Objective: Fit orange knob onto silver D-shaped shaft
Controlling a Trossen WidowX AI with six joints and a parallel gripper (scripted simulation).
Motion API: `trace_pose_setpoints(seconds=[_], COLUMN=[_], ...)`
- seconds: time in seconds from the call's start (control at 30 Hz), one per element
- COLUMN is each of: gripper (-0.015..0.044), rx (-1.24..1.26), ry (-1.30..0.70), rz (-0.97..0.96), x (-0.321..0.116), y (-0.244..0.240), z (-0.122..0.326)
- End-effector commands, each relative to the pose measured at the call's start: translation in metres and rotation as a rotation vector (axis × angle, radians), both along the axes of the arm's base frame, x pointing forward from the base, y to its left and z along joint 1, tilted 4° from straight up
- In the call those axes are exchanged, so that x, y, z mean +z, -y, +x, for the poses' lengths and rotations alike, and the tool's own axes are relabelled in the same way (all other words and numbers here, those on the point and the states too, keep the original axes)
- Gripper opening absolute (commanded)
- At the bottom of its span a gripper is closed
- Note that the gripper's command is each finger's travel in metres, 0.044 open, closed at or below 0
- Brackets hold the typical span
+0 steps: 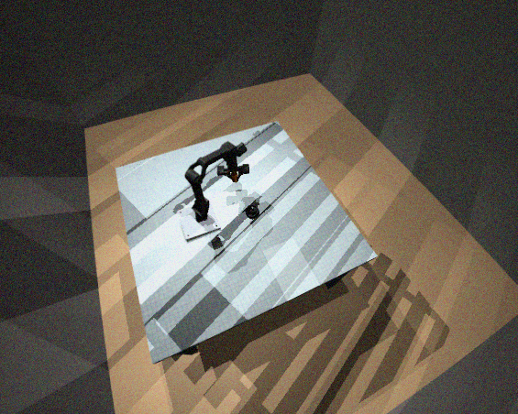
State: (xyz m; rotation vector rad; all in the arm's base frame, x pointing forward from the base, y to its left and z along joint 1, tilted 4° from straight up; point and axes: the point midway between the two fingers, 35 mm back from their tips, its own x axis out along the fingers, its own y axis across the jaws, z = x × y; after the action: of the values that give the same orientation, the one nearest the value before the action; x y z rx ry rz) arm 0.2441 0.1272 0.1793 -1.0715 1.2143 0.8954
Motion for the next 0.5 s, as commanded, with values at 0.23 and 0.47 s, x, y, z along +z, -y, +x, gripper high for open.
trace_pose_setpoints(seconds=[0.23,0.47], gripper=[0.0,0.0], rx=[0.004,0.003], ry=[-0.058,-0.058], rz=[0.027,0.029], x=[-0.024,-0.055], y=[-0.003,-0.006], z=[0.011,0.018])
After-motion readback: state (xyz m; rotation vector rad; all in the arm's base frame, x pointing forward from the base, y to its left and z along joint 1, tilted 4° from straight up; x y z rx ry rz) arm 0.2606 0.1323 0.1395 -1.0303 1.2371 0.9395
